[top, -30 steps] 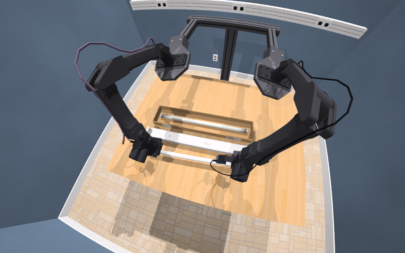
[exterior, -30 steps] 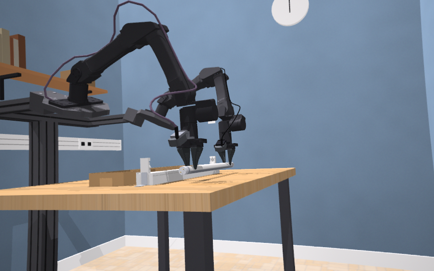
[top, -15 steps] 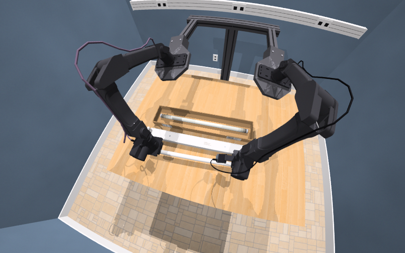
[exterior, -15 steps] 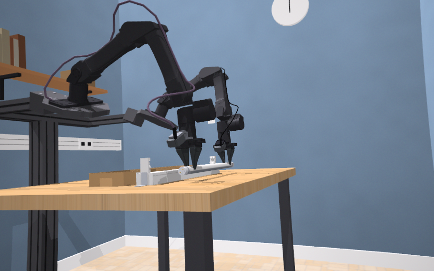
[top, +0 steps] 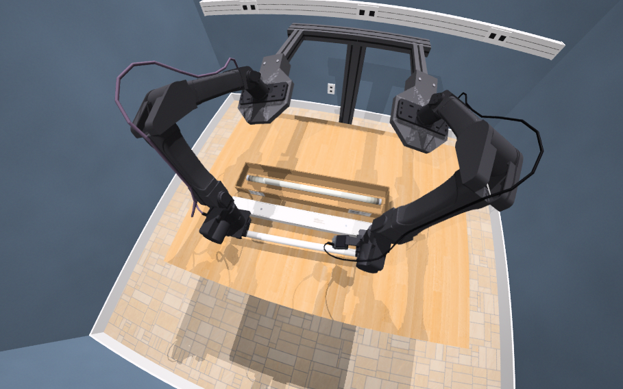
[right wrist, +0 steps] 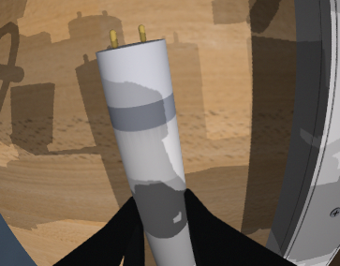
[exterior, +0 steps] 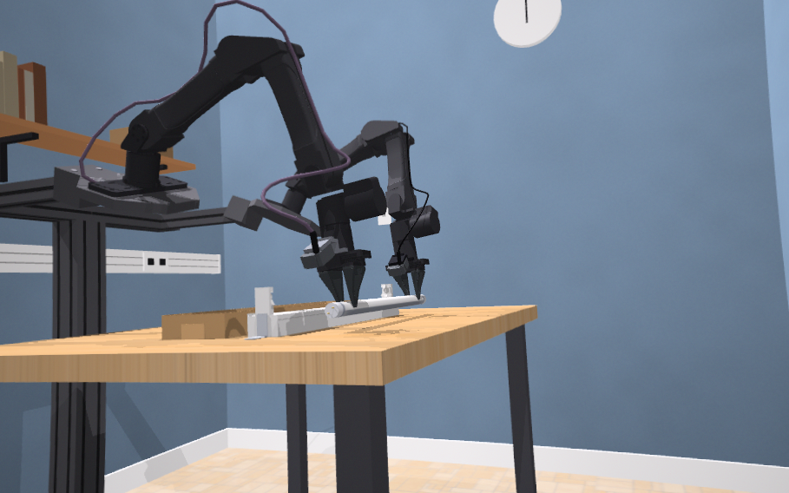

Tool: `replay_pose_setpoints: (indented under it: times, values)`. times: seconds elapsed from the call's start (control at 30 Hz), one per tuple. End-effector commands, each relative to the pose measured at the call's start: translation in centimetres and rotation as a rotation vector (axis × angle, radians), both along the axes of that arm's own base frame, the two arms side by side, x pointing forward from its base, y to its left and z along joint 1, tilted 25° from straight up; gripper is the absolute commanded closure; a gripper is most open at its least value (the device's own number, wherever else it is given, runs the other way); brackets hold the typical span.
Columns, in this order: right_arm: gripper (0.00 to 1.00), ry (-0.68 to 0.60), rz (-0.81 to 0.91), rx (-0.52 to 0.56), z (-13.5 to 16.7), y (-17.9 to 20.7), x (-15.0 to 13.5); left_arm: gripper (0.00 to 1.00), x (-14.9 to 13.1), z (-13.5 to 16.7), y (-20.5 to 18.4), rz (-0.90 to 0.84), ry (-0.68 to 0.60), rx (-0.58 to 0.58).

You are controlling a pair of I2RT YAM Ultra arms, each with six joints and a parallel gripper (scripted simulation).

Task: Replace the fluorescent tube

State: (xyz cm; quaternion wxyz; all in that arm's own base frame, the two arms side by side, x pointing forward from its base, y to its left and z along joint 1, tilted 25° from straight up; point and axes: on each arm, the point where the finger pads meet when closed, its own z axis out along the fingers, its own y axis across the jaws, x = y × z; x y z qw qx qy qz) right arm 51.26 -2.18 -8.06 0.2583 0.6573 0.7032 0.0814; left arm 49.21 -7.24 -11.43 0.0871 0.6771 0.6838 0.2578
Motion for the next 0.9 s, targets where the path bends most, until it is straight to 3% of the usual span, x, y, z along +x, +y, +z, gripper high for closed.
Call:
replay_pose_setpoints:
  times: [0.0,0.13,0.23,0.7,0.8,0.87]
  values:
    - [0.89,-0.078,0.010,-0.002,1.8,-0.3,1.0,0.89,0.5,1.0,-0.9,-0.035,-0.060,0.008]
    - [0.89,-0.109,0.020,-0.005,1.9,-0.2,1.1,0.89,0.6,1.1,-0.9,-0.040,-0.091,0.010]
    - [0.89,-0.074,0.013,-0.013,1.5,-0.3,0.4,0.89,-0.5,-0.1,-0.6,-0.039,-0.039,0.019]
    - [0.89,-0.146,0.027,-0.006,1.9,-0.3,0.9,0.89,0.4,1.2,-0.9,-0.050,-0.126,0.014]
    - [0.89,-0.125,0.025,-0.012,1.7,-0.2,0.6,0.89,-0.4,0.4,-0.7,-0.049,-0.087,0.022]
    - [0.89,-0.169,0.025,-0.011,3.0,-0.1,2.0,0.89,0.2,0.7,-0.6,-0.044,-0.107,0.016]
